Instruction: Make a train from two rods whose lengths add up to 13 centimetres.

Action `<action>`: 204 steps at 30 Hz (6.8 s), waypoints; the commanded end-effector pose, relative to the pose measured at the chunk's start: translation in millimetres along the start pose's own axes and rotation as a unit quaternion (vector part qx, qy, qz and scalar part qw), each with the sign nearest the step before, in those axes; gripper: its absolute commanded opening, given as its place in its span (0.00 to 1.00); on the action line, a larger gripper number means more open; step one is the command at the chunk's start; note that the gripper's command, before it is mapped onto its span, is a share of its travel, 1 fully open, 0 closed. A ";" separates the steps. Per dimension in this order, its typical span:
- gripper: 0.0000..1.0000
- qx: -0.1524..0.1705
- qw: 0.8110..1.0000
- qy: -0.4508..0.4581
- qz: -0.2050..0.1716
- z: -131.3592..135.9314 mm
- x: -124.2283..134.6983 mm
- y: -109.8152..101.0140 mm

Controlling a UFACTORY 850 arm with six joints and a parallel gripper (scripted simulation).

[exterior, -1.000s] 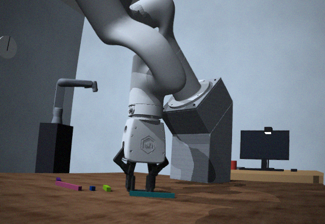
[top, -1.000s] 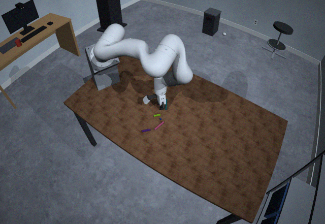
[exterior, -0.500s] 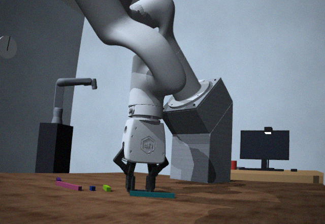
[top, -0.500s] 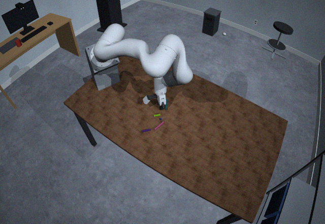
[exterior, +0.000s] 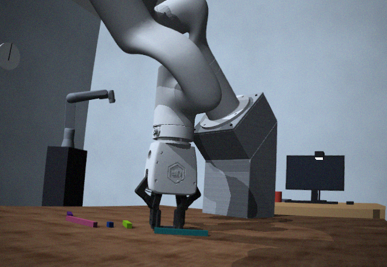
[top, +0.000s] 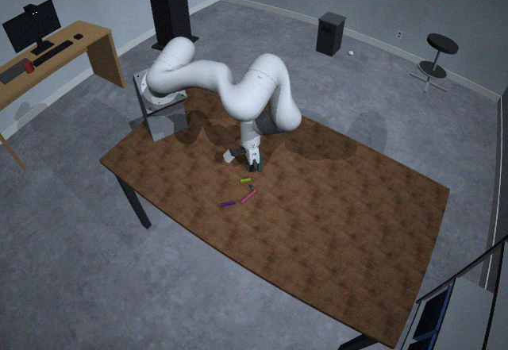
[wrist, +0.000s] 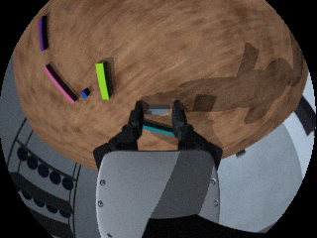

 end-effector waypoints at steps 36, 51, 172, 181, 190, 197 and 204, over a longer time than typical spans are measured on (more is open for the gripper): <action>0.27 0.000 1.000 0.000 0.000 -0.1 0.3 -0.3; 0.27 0.000 1.000 0.000 0.000 -0.1 0.2 -28.9; 0.27 0.000 0.997 0.077 0.000 41.1 109.3 -12.8; 0.27 0.000 0.997 0.077 0.000 41.1 109.3 -12.4; 0.27 0.000 0.997 0.077 0.000 41.1 109.3 -6.0; 0.27 0.000 0.997 0.077 0.000 41.1 109.3 -2.2; 0.27 0.000 0.997 0.077 0.000 41.1 109.3 -0.9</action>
Point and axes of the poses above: the point where the finger pads meet when closed, its own y axis out along the fingers, its own z axis across the jaws, x = y × z, the point moved 5 cm from there along -y, back along the fingers, and after that the axes turned 2 degrees about y, right-handed, at the moved point
